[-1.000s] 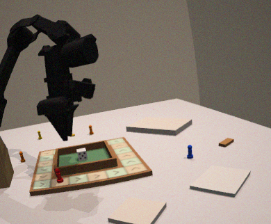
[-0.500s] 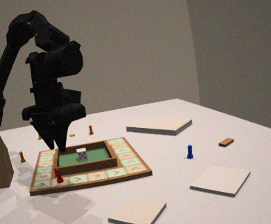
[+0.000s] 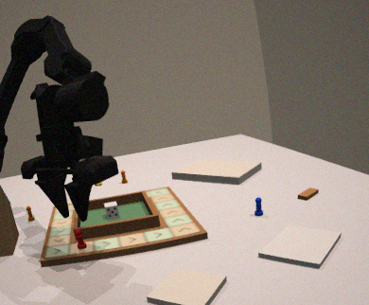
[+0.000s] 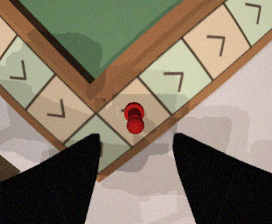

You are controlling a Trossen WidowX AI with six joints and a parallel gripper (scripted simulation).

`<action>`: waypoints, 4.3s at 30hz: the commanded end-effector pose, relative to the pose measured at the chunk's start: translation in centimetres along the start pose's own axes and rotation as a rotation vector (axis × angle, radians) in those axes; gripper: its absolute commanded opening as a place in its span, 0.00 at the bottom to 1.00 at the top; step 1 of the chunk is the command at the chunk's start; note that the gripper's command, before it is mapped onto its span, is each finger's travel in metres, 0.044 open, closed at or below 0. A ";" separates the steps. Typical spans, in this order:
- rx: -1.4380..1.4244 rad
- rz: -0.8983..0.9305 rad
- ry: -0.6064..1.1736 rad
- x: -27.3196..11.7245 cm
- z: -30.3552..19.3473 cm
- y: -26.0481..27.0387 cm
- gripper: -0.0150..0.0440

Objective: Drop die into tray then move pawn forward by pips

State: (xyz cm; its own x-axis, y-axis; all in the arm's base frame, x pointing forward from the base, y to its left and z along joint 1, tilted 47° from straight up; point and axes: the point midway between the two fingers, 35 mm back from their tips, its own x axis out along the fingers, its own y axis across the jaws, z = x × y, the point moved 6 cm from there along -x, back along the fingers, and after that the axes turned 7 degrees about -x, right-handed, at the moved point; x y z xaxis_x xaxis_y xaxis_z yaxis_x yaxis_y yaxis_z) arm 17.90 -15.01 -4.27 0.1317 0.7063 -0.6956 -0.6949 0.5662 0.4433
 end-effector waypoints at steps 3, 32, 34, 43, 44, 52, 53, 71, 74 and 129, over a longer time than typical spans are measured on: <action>0.008 0.002 -0.005 0.9 -0.1 0.0 0.59; 0.007 0.004 -0.007 4.4 -0.1 0.1 0.37; 0.007 0.004 -0.007 4.4 -0.1 0.1 0.35; 0.007 0.003 -0.007 4.3 -0.1 0.0 0.25; 0.007 0.003 -0.007 4.0 -0.1 -0.1 0.25; 0.009 -0.002 -0.001 -1.0 -0.2 -1.1 0.25; 0.009 -0.002 -0.001 -1.7 -0.2 -1.1 0.25; 0.009 -0.001 -0.001 -6.4 0.4 -1.6 0.25; 0.009 -0.002 -0.001 -4.6 1.0 -2.4 0.25; 0.049 0.001 -0.006 -1.6 2.6 -3.2 1.00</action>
State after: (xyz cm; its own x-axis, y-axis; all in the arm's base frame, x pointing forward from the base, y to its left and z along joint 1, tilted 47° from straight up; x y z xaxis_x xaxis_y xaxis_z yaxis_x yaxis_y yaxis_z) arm 21.96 -16.82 -4.09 0.1424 0.7090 -0.6907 -0.6786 0.5779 0.4533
